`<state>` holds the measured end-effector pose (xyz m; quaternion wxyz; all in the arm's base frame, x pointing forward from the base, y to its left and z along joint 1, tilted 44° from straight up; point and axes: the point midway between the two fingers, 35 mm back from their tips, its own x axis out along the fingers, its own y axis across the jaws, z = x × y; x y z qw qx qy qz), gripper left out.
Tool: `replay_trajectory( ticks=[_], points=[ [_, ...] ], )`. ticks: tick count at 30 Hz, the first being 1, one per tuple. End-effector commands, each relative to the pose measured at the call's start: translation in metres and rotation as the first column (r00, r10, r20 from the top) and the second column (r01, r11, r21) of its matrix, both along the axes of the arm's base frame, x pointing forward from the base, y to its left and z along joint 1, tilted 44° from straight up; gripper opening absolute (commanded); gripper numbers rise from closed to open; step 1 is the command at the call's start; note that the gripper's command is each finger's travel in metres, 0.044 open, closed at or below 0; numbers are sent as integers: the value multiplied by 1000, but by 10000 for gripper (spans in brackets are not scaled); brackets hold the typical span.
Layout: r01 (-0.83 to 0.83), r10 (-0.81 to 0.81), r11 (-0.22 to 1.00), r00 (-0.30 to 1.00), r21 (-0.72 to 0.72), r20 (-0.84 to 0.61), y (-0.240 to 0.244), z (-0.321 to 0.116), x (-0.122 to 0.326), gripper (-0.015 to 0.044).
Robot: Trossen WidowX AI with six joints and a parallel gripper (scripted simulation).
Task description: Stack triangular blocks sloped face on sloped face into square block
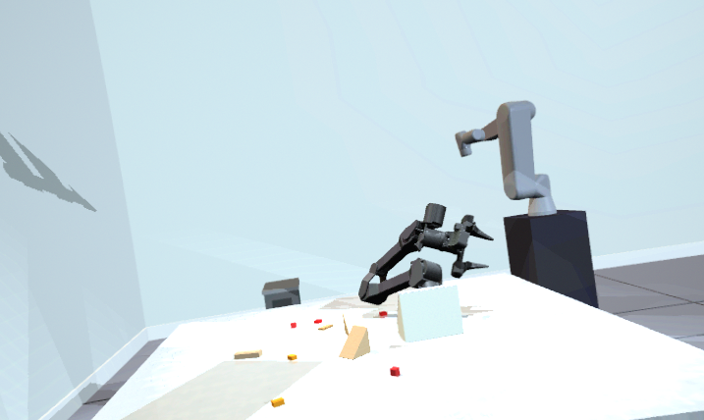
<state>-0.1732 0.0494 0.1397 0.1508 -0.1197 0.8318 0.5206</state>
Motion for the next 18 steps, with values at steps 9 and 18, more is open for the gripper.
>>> replay_trajectory(
  ticks=[9, 18],
  points=[
    [343, -349, 936, 878, 77, 328, 90, -18, 41, 440],
    [534, -444, 837, 542, 115, 714, 157, -51, 146, 440]
  ],
)
